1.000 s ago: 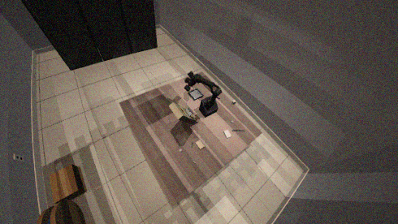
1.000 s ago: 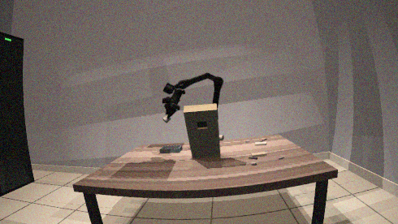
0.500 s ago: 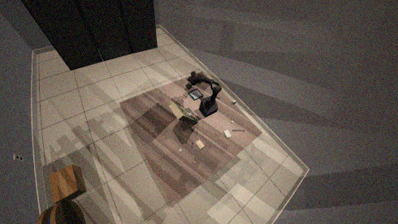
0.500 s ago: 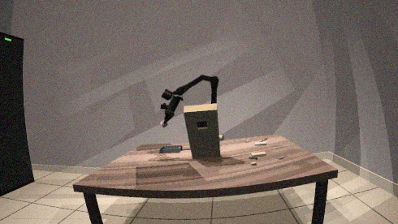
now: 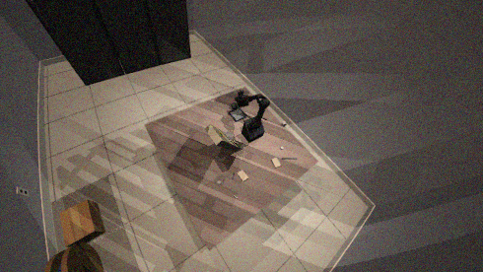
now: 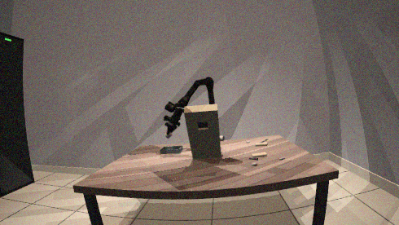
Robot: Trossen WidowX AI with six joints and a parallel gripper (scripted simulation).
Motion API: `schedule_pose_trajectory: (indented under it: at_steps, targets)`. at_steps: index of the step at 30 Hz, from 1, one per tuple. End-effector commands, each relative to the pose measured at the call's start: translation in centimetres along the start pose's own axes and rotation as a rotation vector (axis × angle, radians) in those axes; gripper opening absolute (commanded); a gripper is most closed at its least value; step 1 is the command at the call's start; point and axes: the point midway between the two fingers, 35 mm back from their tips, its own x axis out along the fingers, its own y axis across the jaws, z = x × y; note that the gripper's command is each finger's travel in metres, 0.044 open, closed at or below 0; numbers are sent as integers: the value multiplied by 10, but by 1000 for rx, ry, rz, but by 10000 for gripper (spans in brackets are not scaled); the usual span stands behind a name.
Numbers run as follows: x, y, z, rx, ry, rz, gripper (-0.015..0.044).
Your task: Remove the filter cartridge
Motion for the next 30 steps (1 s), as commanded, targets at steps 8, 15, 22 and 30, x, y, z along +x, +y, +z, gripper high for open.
schedule_pose_trajectory:
  at_steps: [8, 15, 22, 30]
  targets:
    - [23, -18, -19, 57, 12, -47, 0]
    - [48, -18, -32, 58, 12, -47, 0]
    - [71, -18, -48, 58, 13, -48, 0]
    - [76, -17, -52, 62, 13, -44, 26]
